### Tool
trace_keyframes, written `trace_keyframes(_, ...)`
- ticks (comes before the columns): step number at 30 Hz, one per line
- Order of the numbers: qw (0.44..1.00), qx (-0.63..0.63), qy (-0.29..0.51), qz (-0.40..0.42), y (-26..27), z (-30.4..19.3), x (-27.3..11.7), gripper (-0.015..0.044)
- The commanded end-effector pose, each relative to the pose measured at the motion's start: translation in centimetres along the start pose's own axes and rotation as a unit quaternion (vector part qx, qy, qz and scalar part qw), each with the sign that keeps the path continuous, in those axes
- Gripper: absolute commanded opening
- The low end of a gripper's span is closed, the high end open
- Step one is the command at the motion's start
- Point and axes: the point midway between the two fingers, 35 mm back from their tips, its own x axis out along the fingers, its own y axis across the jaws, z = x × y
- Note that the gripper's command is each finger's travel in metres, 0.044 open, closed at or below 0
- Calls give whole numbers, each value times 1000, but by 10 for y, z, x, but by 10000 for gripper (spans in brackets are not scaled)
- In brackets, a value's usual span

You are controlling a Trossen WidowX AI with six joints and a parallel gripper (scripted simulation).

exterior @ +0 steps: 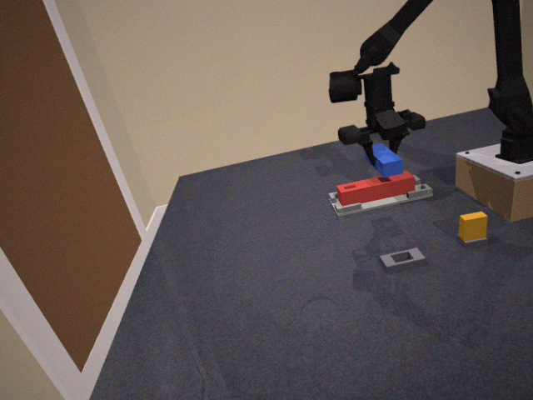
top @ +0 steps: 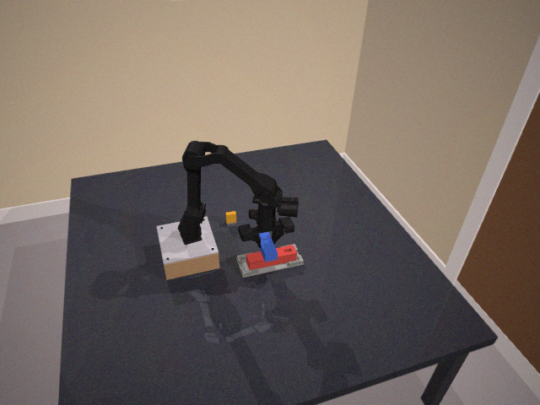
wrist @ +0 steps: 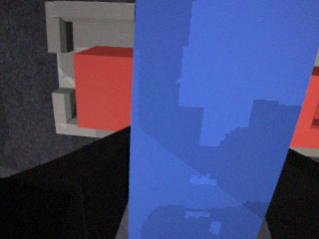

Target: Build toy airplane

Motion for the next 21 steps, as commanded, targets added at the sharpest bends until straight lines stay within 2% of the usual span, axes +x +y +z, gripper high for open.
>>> trace_keyframes(1, 1000, -2, -2, 0, 0, 1, 8, 195)
trace_keyframes(17, 1000, -2, -2, 0, 1, 2, 26, 195)
trace_keyframes(21, 1000, 0, 0, 1, 1, 1, 24, 168)
